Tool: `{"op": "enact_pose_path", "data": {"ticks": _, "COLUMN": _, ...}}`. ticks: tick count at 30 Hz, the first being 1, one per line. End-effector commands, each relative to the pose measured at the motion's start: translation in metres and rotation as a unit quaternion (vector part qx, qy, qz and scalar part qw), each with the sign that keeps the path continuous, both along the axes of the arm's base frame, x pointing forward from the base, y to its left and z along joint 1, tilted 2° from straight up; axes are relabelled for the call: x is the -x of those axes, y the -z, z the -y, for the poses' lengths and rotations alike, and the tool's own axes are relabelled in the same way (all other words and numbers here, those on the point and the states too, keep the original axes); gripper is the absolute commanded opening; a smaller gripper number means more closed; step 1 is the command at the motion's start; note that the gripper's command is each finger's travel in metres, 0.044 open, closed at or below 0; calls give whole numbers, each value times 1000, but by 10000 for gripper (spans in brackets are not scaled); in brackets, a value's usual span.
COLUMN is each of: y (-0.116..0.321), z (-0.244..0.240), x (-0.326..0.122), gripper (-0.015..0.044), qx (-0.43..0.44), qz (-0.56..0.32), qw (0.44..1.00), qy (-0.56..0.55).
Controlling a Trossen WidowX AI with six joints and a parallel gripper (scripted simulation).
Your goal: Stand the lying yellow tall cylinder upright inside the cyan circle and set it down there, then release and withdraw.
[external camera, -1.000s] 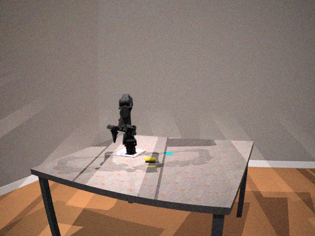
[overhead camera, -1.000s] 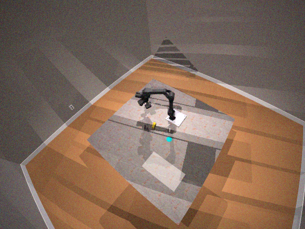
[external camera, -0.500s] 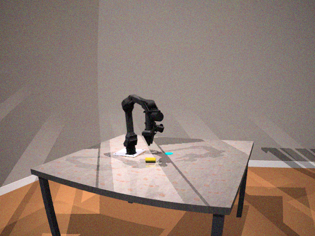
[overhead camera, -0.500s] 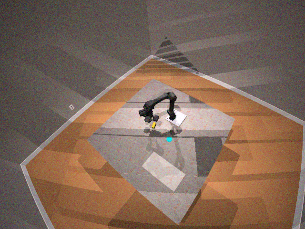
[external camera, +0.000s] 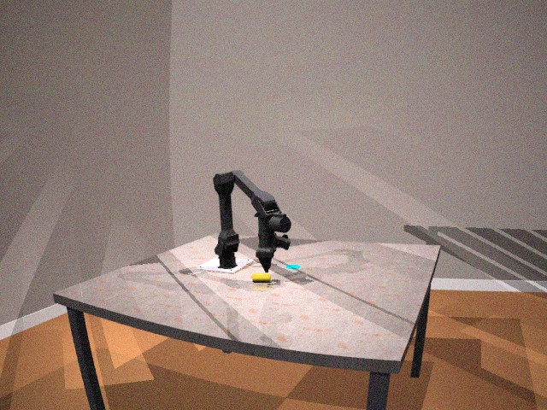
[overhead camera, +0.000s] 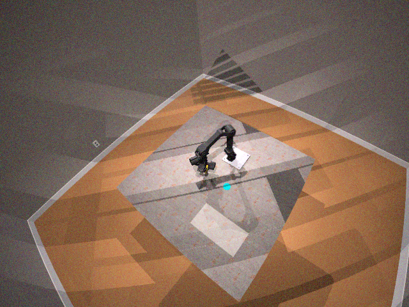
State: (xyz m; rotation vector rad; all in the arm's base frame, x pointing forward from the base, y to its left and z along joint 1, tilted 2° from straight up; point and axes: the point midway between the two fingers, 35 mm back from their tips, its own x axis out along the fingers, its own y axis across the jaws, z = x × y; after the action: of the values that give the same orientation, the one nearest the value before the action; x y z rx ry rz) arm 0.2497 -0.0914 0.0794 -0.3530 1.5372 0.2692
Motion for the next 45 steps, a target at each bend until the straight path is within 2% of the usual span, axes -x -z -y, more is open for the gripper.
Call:
{"op": "enact_pose_path", "data": {"ticks": 1, "y": 34, "z": -2, "x": 6, "gripper": 309, "qx": -4, "qz": -4, "qw": 1000, "qy": -3}}
{"op": "enact_pose_path", "data": {"ticks": 4, "y": 34, "z": -2, "x": 6, "gripper": 309, "qx": -4, "qz": -4, "qw": 1000, "qy": -3}}
{"op": "enact_pose_path", "data": {"ticks": 12, "y": 34, "z": -2, "x": 6, "gripper": 105, "qx": -4, "qz": -4, "qw": 1000, "qy": -3}}
{"op": "enact_pose_path", "data": {"ticks": 19, "y": 29, "z": -2, "x": 5, "gripper": 105, "qx": -4, "qz": -4, "qw": 1000, "qy": -3}}
{"op": "enact_pose_path", "data": {"ticks": 45, "y": -53, "z": -4, "x": 3, "gripper": 105, "qx": -4, "qz": -4, "qw": 1000, "qy": -3}}
